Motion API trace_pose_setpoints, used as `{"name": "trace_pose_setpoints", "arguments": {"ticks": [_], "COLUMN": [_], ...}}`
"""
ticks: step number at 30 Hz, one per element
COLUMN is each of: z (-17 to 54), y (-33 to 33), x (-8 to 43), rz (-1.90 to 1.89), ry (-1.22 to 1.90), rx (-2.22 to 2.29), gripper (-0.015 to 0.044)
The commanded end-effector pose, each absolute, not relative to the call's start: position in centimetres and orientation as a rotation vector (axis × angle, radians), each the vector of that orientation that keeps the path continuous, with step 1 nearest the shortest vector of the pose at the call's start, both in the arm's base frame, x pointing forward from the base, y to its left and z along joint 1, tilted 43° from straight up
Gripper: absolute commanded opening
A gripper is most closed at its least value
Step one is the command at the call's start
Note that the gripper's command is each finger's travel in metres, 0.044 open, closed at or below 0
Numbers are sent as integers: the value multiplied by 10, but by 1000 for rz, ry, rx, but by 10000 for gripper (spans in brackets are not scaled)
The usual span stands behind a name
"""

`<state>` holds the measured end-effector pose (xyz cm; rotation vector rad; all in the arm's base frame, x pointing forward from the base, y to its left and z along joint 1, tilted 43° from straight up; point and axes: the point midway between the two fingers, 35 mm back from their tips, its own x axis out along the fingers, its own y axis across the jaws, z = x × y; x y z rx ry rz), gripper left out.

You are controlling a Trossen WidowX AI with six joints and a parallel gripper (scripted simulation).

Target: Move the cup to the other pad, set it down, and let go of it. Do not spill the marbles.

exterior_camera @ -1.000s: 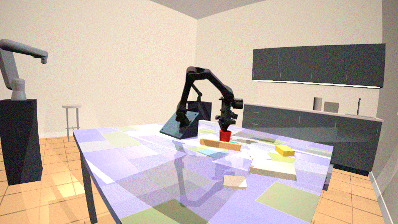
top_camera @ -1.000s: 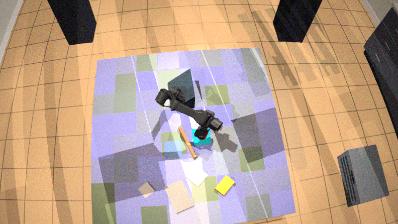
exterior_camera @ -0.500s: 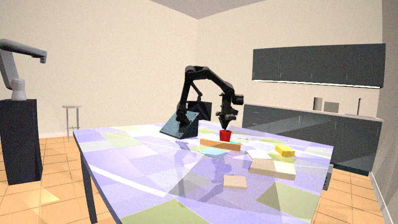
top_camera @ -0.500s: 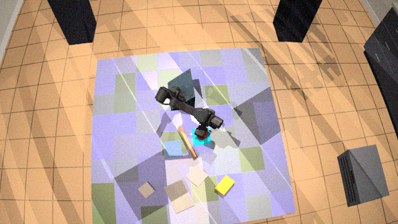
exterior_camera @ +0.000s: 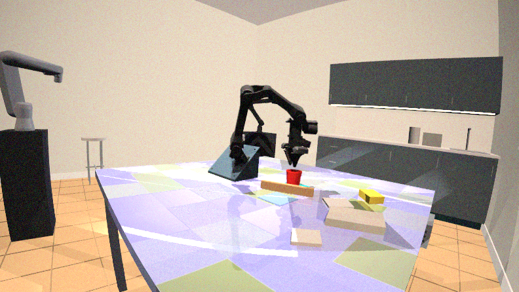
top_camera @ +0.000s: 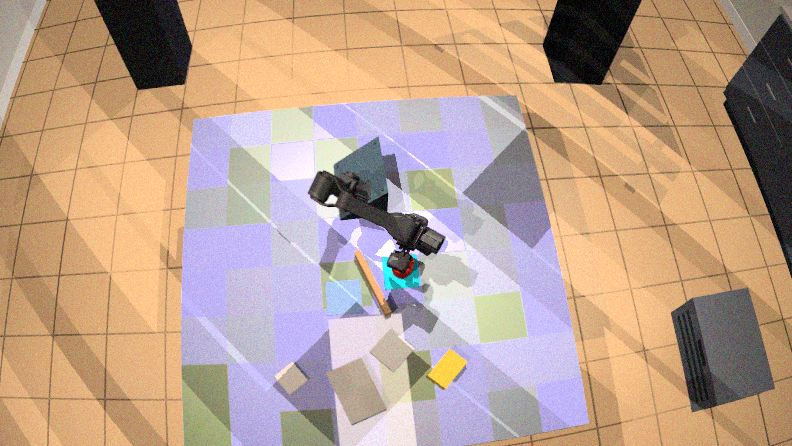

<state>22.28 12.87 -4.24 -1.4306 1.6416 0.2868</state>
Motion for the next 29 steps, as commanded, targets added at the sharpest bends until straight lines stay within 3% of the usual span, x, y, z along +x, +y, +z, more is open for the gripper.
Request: {"name": "trace_pose_setpoints", "arguments": {"ticks": [1, 5, 29], "z": [-43, -39, 1], "y": [129, 133, 169], "x": [223, 223, 220], "rz": [287, 288, 291], "ry": [1641, 1641, 1636], "rx": [-1432, -1431, -1430], "gripper": [338, 440, 440]}}
